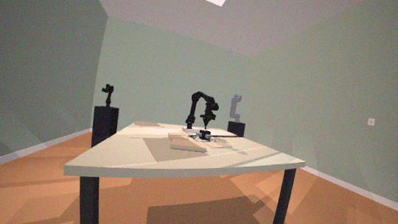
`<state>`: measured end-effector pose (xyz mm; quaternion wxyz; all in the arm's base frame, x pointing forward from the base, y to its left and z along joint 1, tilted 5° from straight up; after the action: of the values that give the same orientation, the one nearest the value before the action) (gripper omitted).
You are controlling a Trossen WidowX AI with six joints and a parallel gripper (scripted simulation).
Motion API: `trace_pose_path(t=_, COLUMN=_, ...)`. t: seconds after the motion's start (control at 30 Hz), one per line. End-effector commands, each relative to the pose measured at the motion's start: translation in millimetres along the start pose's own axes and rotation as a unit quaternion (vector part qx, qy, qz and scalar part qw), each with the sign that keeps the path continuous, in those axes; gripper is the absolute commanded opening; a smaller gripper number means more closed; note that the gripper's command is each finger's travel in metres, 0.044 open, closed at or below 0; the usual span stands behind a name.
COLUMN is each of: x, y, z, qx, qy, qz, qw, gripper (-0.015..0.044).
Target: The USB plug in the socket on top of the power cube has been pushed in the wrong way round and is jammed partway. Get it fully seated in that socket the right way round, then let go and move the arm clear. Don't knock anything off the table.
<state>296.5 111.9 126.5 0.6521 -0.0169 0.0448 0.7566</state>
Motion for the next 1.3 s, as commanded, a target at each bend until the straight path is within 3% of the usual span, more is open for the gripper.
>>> trace_pose_path(t=0.0, x=-0.2, y=-0.5, z=-2.2, qx=0.001, qy=0.002, qz=-0.003, qw=1.000, gripper=0.0000)
trace_pose_path(t=1.27, x=0.0, y=-0.4, z=-6.7, qx=0.001, qy=0.002, qz=-0.003, qw=1.000, gripper=0.0000)
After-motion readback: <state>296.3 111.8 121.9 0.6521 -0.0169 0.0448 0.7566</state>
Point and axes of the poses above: the point midway between the two fingers, 35 mm back from their tips, its own z axis back along the fingers, its own y axis across the jaws, x = y × z, the point moved 3 cm from there along z, back along the fingers, and after that the axes turned 5 degrees about -z, right-handed, at the moved point
